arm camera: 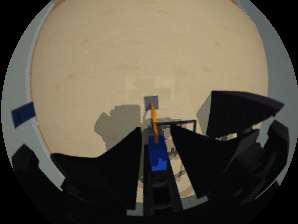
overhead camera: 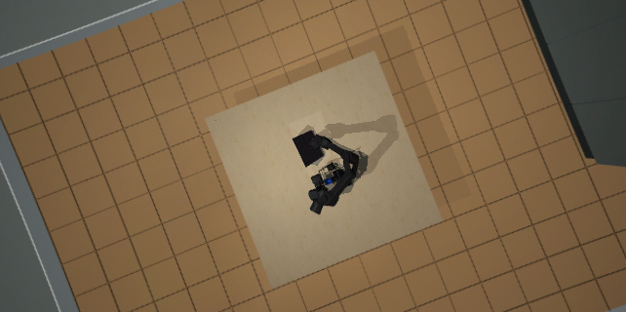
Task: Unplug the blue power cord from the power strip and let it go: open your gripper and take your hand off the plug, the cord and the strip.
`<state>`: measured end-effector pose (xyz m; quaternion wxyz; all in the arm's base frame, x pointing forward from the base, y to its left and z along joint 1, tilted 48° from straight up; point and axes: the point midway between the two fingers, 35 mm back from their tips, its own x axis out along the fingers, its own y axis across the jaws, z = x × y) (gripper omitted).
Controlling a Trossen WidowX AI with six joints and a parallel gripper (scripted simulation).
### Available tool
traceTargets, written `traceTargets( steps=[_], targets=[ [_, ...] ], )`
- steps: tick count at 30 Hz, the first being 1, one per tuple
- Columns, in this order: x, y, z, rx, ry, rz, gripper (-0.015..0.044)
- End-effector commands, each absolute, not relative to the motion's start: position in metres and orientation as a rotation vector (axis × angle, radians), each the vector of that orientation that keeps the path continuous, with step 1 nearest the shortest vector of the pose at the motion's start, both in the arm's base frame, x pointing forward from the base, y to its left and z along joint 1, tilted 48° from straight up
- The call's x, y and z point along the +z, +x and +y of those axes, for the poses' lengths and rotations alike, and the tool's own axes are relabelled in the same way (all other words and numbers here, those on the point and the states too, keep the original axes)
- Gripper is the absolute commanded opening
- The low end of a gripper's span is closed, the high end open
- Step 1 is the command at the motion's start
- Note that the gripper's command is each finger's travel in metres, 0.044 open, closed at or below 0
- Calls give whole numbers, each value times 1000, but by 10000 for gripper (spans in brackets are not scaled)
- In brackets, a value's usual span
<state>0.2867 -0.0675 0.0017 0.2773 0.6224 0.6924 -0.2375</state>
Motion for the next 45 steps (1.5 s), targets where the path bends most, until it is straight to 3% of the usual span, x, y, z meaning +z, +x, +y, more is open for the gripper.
traceTargets(
  steps=[1, 45],
  targets=[
    [4, 286, -65, -629, 1639, 1890, 160],
    [26, 281, -30, -628, 1641, 1892, 160]
  ],
)
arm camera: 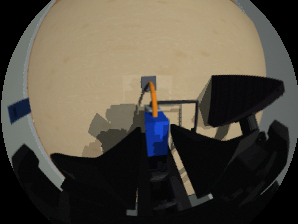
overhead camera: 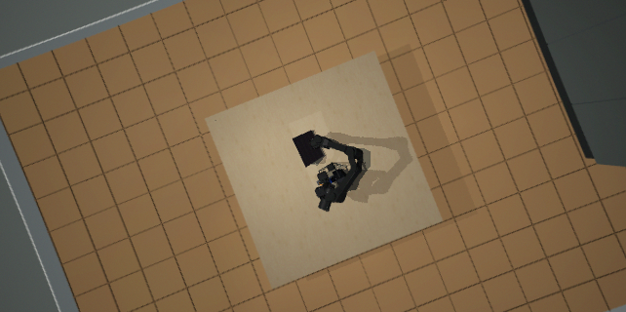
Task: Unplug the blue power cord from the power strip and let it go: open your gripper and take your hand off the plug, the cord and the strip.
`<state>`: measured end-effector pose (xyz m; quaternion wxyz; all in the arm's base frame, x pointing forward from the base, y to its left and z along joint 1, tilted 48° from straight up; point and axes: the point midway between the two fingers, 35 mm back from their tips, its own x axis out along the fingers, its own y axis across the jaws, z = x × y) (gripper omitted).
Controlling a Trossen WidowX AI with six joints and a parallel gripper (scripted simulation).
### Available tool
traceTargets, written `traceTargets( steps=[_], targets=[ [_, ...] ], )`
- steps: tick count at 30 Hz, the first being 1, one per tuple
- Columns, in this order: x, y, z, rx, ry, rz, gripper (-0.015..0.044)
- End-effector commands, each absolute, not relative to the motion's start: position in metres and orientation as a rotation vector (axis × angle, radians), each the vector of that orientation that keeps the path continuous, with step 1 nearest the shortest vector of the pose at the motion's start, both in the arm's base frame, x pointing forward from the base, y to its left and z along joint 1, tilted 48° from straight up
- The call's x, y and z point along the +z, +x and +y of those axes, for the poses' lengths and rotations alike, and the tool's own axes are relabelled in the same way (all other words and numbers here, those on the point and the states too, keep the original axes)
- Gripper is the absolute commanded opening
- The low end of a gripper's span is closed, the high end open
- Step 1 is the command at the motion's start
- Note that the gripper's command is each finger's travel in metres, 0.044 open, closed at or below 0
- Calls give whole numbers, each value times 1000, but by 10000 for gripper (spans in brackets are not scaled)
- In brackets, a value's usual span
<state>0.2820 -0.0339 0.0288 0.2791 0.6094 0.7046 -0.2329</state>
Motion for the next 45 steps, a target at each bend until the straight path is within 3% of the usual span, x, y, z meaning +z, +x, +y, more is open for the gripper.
traceTargets(
  steps=[1, 3, 7, 15, 45],
  targets=[
    [26, 281, -30, -628, 1641, 1892, 160],
    [26, 281, -30, -628, 1641, 1892, 160],
    [27, 281, -31, -625, 1634, 1893, 55],
    [27, 281, -31, -625, 1634, 1893, 2],
    [-2, 288, -64, -629, 1636, 1889, 0]
  ],
)
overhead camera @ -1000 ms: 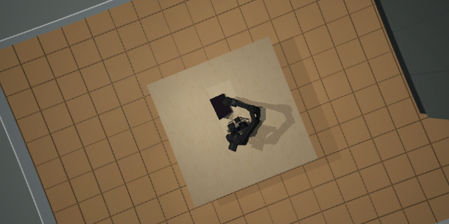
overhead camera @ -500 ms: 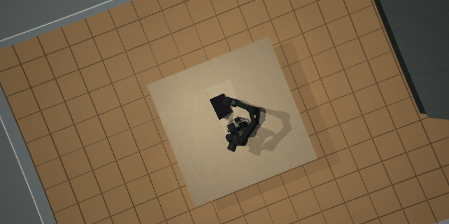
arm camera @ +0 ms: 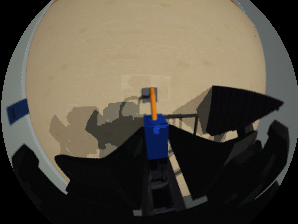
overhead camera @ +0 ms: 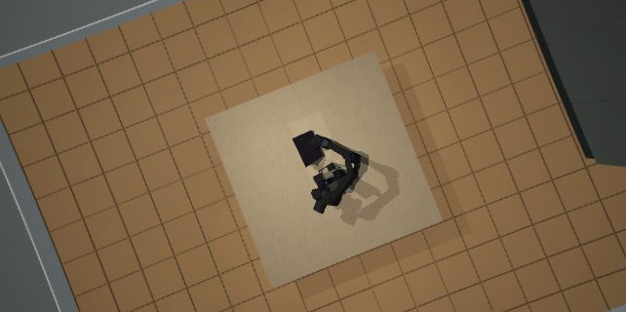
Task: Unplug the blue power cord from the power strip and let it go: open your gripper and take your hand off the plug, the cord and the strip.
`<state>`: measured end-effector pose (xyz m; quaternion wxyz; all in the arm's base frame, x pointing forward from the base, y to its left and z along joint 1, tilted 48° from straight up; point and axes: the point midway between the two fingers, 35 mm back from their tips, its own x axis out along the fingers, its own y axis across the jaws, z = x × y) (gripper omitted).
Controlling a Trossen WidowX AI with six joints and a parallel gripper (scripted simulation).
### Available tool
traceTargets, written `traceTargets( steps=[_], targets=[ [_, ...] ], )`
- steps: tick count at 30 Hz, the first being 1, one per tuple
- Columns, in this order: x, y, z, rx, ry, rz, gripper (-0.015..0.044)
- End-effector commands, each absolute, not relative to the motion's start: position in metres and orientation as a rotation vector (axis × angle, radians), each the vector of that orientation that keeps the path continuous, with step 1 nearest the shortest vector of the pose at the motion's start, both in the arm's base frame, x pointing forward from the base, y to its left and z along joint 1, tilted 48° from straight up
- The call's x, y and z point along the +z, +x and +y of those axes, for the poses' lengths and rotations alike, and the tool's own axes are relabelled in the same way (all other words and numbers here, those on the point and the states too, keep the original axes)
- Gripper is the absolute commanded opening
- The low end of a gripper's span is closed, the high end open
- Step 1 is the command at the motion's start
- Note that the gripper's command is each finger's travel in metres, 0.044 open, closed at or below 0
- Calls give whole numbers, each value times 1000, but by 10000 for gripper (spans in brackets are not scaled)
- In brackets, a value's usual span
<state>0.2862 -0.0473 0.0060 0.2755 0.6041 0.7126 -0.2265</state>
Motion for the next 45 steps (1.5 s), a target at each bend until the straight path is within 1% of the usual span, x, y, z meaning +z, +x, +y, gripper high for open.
traceTargets(
  steps=[1, 3, 17, 20, 26, 45],
  targets=[
    [-3, 288, -65, -629, 1636, 1888, 0],
    [-5, 288, -68, -630, 1636, 1888, 0],
    [-2, 286, -60, -628, 1639, 1890, 368],
    [-10, 289, -71, -629, 1639, 1889, 440],
    [-38, 294, -110, -630, 1637, 1887, 440],
    [-38, 294, -110, -630, 1637, 1887, 440]
  ],
)
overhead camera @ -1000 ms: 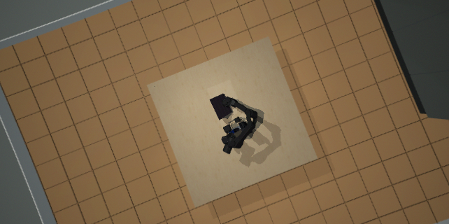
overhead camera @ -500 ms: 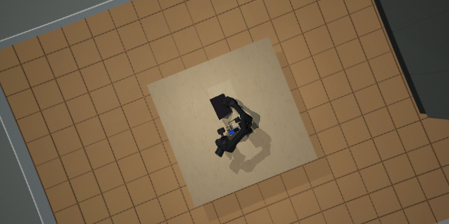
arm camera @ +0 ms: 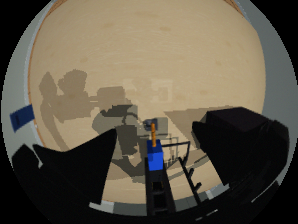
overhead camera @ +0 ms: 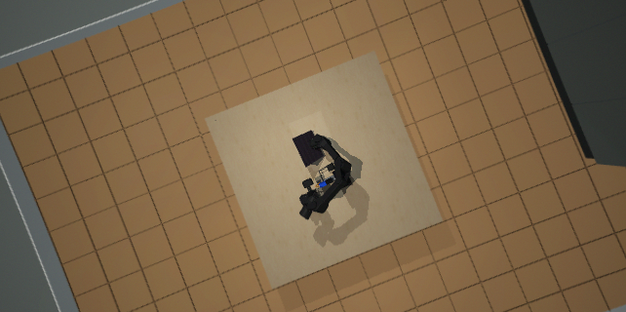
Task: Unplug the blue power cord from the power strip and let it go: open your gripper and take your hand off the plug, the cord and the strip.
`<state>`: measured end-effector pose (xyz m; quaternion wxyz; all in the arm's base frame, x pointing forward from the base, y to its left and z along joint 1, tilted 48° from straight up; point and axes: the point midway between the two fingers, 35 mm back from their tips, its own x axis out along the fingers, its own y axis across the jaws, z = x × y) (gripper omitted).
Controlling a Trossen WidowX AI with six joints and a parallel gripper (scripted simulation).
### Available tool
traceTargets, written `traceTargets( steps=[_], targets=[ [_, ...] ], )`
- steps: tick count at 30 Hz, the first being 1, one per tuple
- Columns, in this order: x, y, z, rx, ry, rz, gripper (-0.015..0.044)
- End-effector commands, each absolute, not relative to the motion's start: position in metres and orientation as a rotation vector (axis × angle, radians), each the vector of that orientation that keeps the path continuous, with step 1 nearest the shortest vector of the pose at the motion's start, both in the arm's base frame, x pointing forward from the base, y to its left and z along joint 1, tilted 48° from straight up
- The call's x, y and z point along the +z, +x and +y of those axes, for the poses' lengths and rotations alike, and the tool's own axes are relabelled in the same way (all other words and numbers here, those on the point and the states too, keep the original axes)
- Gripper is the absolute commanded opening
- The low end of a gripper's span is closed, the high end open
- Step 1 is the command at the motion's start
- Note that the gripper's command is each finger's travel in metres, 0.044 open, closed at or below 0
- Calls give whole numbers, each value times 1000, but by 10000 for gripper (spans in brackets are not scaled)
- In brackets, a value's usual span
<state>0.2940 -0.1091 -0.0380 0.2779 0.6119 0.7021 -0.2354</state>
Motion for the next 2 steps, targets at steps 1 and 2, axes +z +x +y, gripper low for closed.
traceTargets(
  steps=[1, 2],
  targets=[
    [-38, 294, -110, -630, 1637, 1887, 440],
    [-38, 294, -110, -630, 1637, 1887, 440]
  ],
)
